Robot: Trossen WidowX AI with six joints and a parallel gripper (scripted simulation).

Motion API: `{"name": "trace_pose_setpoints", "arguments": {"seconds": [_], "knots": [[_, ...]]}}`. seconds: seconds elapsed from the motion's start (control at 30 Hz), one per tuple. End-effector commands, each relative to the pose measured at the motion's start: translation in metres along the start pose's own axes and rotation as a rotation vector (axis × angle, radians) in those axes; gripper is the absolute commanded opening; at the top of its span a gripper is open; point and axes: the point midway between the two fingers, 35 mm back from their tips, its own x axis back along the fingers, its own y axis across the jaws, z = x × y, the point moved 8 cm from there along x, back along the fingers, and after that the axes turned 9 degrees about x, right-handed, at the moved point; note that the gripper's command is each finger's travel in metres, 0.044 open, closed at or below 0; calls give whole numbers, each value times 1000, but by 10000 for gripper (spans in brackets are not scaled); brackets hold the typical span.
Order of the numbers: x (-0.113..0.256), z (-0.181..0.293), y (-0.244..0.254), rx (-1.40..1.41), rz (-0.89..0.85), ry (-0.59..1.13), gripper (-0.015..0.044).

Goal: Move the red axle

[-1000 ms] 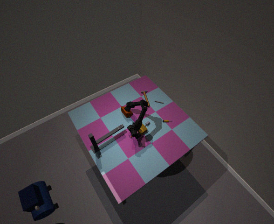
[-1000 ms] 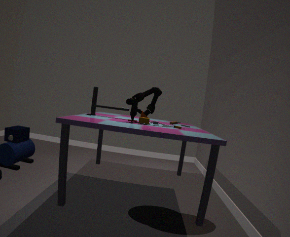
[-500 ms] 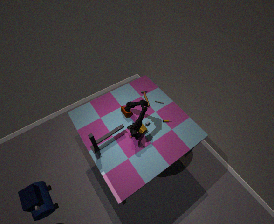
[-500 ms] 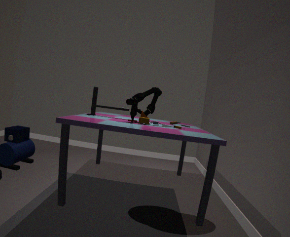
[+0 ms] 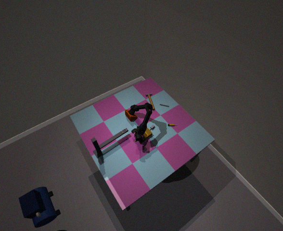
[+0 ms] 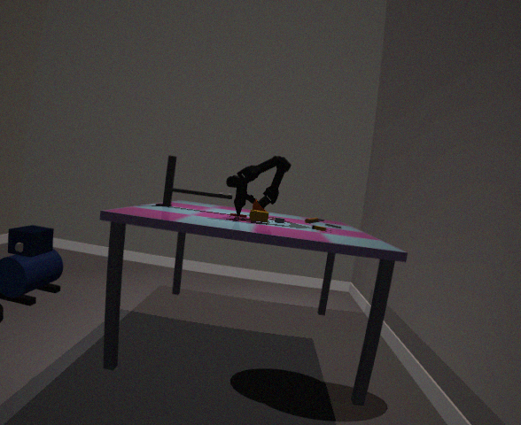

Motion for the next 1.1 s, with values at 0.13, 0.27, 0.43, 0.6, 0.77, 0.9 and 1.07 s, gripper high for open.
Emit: {"name": "trace_pose_setpoints", "arguments": {"seconds": [0.13,0.27,0.43,0.6,0.77,0.9,1.07], "knots": [[45,5,-5,4,9,15,0],[67,6,-6,1,9,15,0],[92,7,-6,-4,9,15,0],[116,7,-6,-9,10,14,0],[131,6,-6,-16,10,12,0],[132,9,-3,-18,10,13,0],[135,24,22,-21,8,22,0]]}}
